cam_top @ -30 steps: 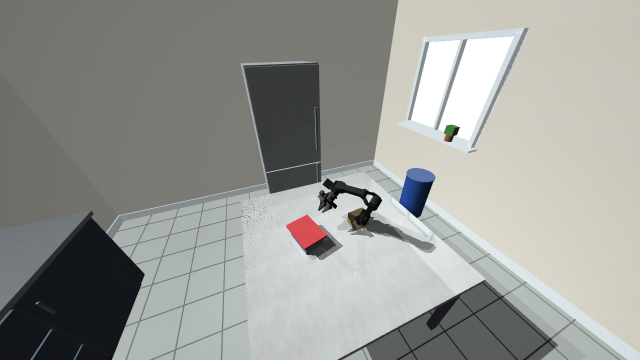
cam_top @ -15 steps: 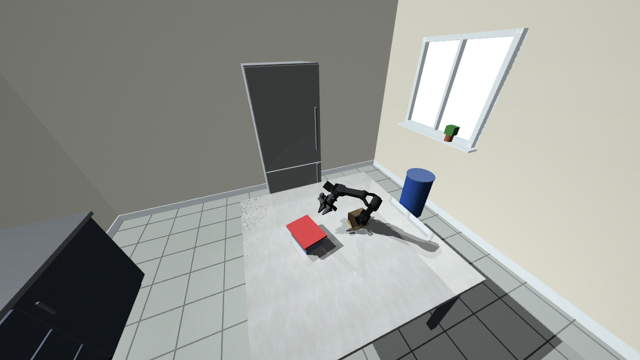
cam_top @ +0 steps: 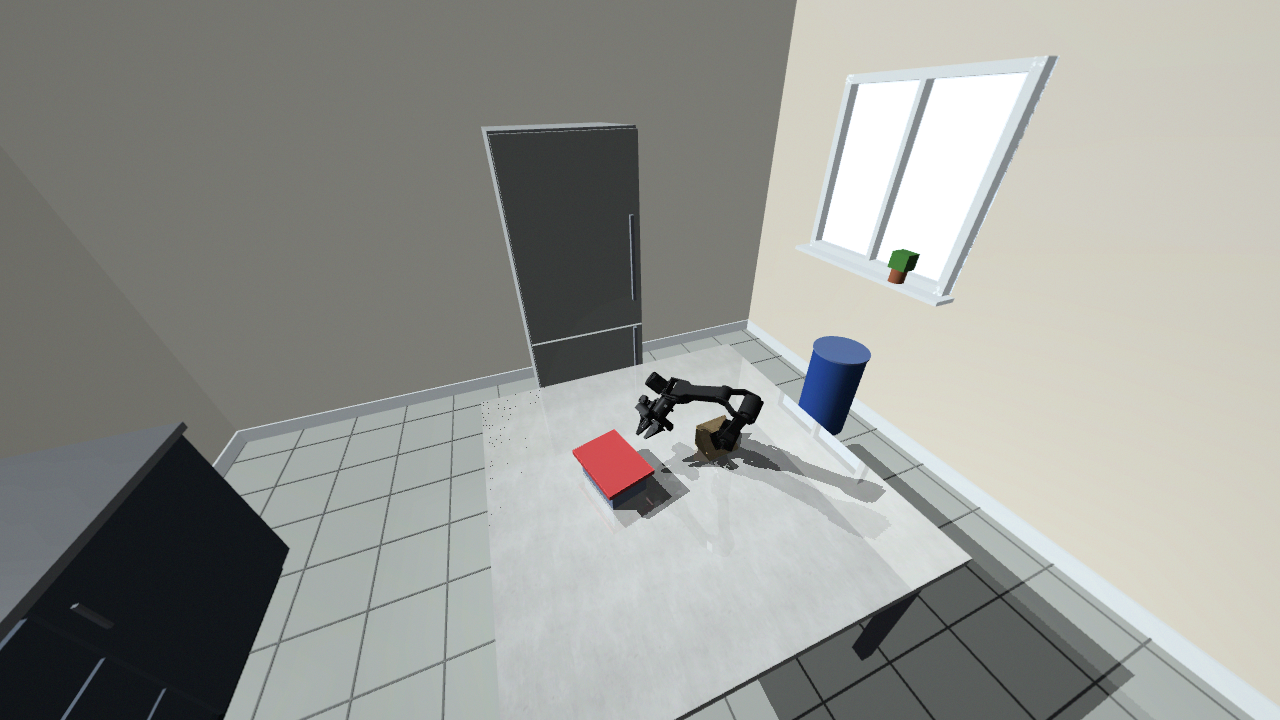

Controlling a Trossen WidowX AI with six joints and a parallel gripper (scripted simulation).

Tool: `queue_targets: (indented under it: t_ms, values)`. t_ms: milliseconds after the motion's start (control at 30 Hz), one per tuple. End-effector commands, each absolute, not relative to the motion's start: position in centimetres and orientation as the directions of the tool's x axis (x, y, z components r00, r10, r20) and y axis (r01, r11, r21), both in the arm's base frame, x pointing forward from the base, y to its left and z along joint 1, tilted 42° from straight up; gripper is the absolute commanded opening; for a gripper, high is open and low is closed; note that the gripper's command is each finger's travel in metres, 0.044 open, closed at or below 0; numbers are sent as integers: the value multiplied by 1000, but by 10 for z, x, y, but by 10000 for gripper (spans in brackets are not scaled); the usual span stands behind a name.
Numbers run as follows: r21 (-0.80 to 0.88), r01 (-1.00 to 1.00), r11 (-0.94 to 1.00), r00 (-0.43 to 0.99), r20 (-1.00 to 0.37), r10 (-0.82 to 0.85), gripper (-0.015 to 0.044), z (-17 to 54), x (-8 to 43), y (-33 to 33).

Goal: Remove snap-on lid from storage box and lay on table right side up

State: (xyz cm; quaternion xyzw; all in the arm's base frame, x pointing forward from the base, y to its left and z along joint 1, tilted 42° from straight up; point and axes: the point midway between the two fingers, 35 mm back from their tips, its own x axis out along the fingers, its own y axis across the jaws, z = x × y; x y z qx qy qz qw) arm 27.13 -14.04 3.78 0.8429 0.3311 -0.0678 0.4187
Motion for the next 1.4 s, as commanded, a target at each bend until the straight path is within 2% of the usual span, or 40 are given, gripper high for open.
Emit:
queue_targets:
  t_ms: [0, 1267, 1367]
  values:
    - [654, 621, -432, 767, -395, 505, 235, 33, 276, -136]
    - [657, 613, -439, 773, -383, 506, 235, 14, 321, -104]
    - [657, 613, -439, 773, -383, 506, 156, 14, 321, -104]
